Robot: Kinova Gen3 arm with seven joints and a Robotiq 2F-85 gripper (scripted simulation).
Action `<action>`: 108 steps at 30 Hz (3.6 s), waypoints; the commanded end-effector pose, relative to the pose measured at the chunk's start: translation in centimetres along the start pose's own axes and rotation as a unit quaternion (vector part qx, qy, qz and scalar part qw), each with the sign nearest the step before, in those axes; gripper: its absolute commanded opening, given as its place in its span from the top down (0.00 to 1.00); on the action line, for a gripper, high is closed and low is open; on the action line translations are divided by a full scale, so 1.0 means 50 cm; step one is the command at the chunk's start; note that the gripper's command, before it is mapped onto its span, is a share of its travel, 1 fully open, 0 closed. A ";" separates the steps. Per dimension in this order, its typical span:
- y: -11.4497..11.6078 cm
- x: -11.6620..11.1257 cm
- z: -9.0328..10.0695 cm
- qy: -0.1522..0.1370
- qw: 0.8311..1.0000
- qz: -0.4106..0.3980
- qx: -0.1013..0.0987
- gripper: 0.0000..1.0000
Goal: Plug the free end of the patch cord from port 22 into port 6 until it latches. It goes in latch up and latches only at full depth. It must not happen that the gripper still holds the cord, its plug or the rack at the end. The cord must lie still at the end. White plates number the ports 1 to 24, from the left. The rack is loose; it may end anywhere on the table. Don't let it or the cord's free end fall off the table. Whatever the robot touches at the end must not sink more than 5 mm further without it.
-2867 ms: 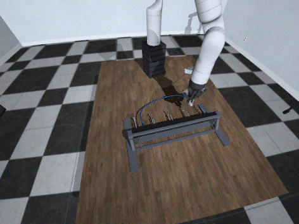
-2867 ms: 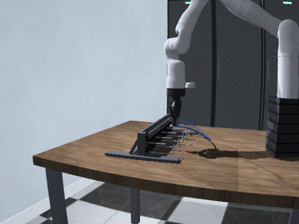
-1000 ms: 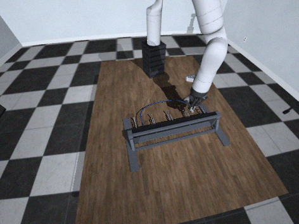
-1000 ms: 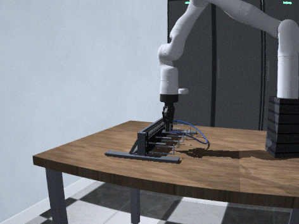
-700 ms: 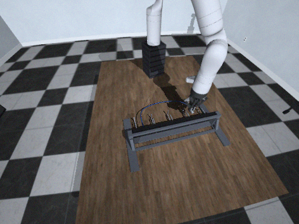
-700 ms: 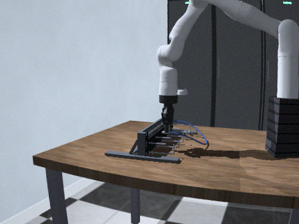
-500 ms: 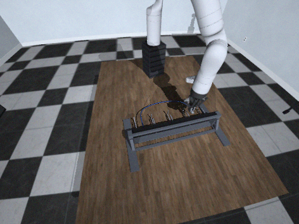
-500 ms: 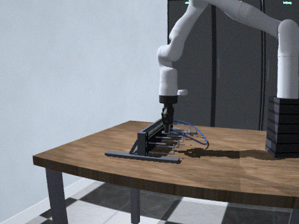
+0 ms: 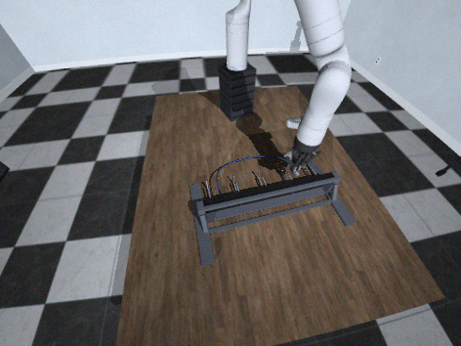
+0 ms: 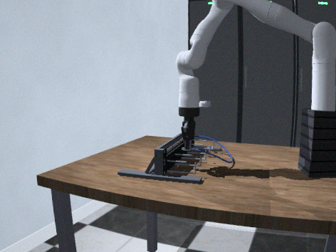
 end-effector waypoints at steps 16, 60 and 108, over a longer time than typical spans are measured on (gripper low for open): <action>-0.009 0.041 0.002 -0.001 1.000 0.000 0.000 1.00; -0.013 0.055 0.002 -0.001 1.000 0.000 0.000 1.00; -0.014 0.059 0.002 -0.001 1.000 0.000 0.000 1.00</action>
Point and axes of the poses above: the point where the finger pads meet when closed, its own z axis back along the fingers, its own y axis across the jaws, x = y × z, the point moved 1 cm from there along z, back along the fingers, and after that the axes turned 13 degrees about z, right-handed, at the moved point
